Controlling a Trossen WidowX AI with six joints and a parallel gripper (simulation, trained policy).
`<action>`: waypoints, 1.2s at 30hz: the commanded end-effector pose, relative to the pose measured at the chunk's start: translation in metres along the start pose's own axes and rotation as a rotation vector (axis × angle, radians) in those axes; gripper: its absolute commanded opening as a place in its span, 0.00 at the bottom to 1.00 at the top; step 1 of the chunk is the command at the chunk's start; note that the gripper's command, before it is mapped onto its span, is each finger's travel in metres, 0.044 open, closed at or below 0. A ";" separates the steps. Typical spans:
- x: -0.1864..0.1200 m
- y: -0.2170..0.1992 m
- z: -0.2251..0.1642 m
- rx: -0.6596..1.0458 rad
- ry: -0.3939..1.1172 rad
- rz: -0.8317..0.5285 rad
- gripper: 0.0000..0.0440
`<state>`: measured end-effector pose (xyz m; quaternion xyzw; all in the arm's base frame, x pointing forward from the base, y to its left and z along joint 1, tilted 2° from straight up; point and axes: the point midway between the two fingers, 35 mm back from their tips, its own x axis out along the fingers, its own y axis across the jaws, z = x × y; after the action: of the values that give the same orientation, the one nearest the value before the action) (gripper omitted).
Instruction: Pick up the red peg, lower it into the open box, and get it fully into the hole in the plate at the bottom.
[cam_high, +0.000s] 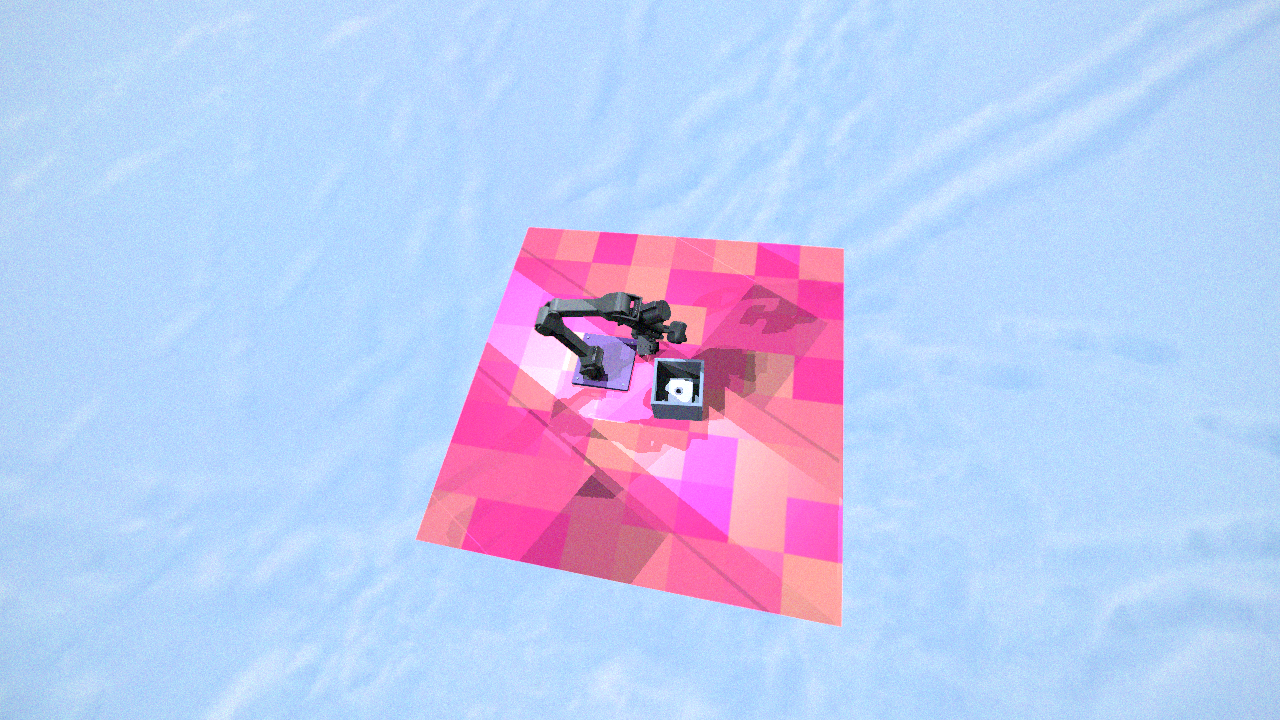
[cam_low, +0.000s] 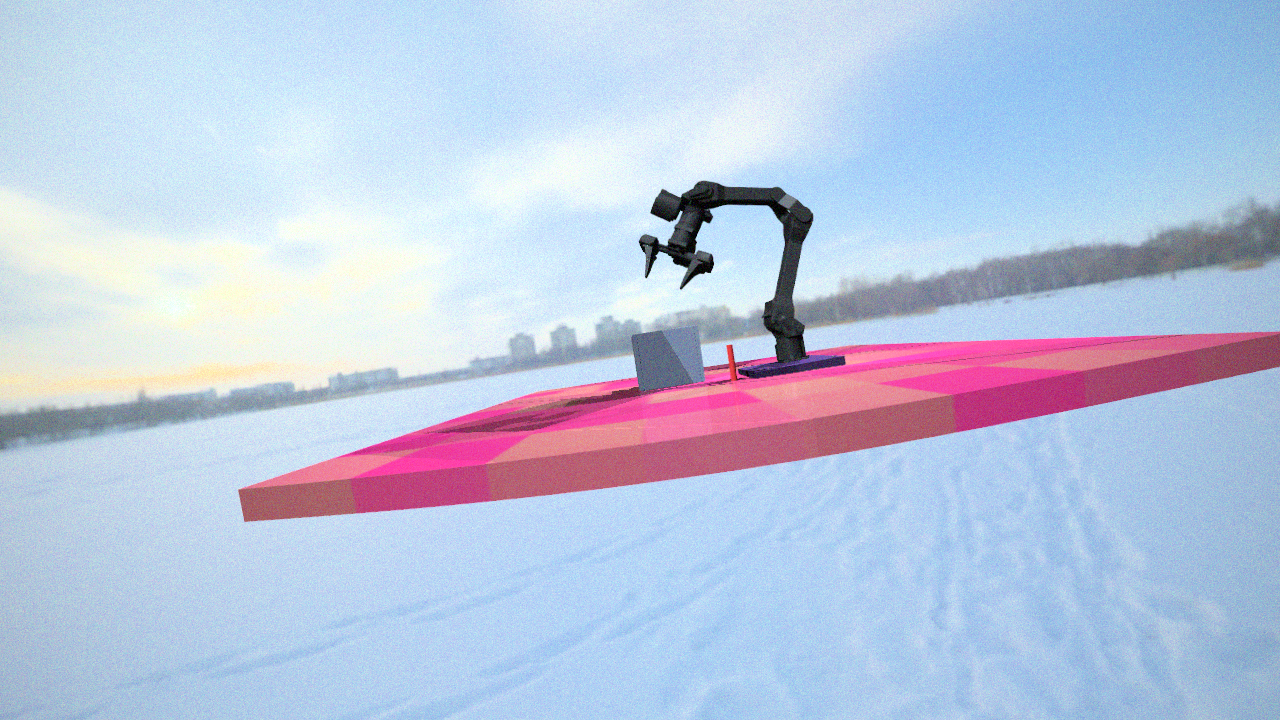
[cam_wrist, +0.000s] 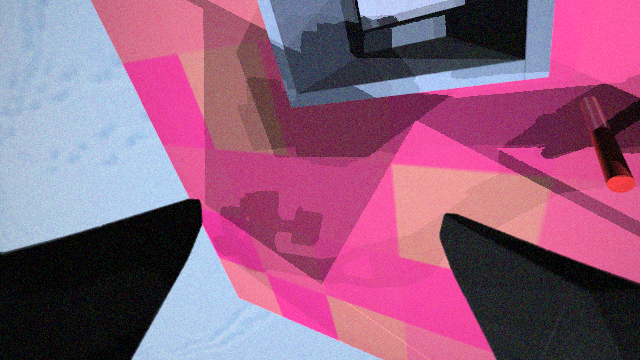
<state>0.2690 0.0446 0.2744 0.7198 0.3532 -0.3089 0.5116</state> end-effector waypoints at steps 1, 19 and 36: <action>0.013 -0.020 -0.012 -0.022 0.035 -0.097 1.00; 0.052 -0.110 -0.039 -0.185 0.064 -0.485 1.00; 0.076 -0.171 -0.026 -0.287 0.036 -0.687 1.00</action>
<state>0.1788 0.1231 0.1429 0.4979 0.6114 -0.3947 0.4717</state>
